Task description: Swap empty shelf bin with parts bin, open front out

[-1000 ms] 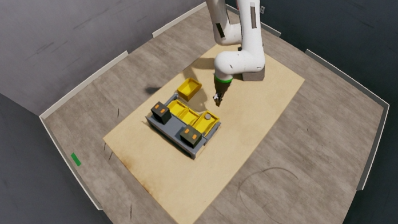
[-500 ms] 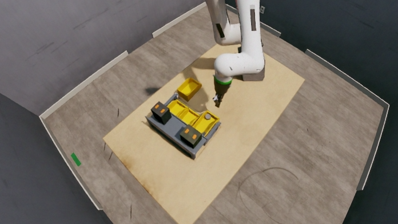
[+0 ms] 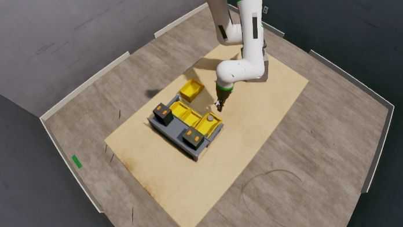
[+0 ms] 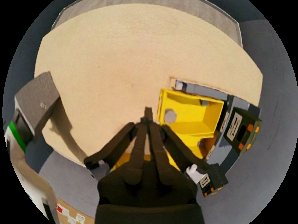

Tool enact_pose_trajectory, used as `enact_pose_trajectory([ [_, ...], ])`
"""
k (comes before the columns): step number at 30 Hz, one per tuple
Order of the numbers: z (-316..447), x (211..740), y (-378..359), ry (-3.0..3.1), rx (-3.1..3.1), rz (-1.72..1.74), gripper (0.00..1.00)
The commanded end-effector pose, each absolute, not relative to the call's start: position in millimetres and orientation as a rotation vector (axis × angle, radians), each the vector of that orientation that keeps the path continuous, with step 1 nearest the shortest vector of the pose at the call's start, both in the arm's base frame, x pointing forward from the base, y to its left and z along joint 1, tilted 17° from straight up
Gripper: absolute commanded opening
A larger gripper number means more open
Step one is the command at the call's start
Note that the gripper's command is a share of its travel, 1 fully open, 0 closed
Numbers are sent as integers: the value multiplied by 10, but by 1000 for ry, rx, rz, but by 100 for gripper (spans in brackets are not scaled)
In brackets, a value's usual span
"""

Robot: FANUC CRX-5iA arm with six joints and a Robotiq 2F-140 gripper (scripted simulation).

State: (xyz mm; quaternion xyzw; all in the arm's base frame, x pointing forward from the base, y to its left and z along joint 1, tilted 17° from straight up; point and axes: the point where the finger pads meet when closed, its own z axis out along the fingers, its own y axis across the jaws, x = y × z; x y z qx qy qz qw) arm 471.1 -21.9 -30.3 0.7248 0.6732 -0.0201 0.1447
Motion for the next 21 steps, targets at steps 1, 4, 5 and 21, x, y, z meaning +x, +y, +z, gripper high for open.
enact_pose_trajectory([
  [1, -410, 4740, -246, 1939, 2088, -56, 10],
  [4, -505, 4758, -271, 1939, 2088, -56, 10],
  [5, -535, 4763, -279, 1939, 2088, -56, 10],
  [21, -817, 4816, -351, 1939, 2088, -56, 10],
])
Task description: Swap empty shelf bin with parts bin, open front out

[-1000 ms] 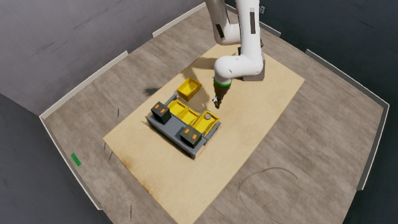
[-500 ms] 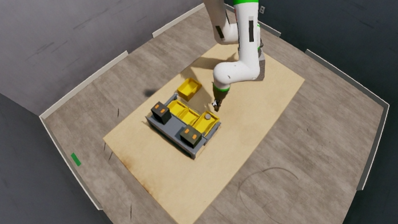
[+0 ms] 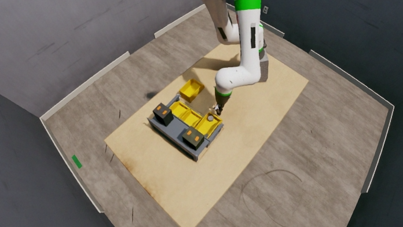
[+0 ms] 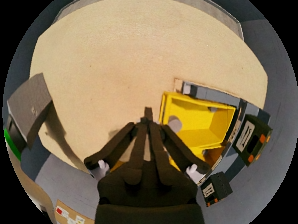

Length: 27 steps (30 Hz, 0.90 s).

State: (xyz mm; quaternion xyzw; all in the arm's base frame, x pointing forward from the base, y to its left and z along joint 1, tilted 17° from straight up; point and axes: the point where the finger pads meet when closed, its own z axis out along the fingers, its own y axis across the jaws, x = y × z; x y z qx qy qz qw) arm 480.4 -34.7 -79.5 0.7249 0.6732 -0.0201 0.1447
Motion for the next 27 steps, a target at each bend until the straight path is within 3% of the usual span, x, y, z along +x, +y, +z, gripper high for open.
enact_pose_trajectory([
  [1, -825, 4818, -354, 1939, 2088, -56, 10],
  [27, -851, 4823, -360, 1939, 2088, -56, 10],
])
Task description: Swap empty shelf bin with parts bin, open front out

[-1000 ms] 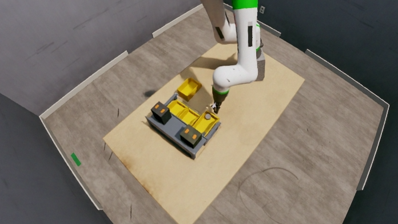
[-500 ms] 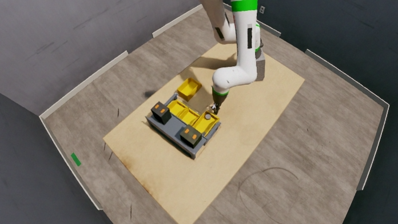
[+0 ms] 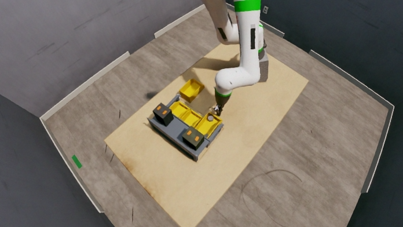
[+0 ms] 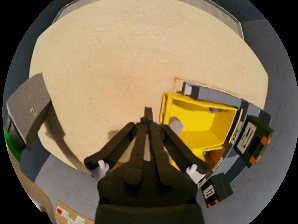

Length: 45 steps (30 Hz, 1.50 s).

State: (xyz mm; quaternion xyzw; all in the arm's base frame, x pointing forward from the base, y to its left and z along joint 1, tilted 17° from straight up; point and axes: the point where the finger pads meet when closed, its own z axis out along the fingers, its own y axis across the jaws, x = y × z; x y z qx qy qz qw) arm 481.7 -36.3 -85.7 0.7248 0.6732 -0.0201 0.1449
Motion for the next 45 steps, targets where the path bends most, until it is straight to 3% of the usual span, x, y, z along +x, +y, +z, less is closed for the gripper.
enact_pose_trajectory([
  [1, -851, 4824, -360, 1939, 2088, -56, 10],
  [45, -814, 4996, -366, 1939, 2088, -56, 10],
])
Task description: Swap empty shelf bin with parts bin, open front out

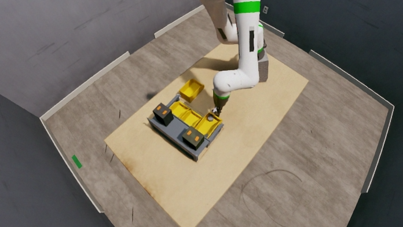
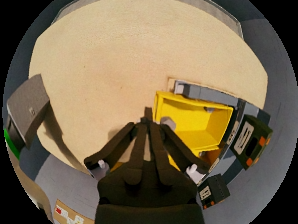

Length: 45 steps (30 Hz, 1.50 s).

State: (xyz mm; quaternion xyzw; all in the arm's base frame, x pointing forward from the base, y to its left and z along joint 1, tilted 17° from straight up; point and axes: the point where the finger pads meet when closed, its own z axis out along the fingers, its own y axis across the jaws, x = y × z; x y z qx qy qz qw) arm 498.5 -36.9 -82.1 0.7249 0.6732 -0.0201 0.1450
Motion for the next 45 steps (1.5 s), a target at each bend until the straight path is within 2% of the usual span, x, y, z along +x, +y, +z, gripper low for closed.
enact_pose_trajectory([
  [1, -814, 4996, -366, 1939, 2088, -56, 10],
  [45, -778, 5189, -376, 1939, 2088, -56, 10],
])
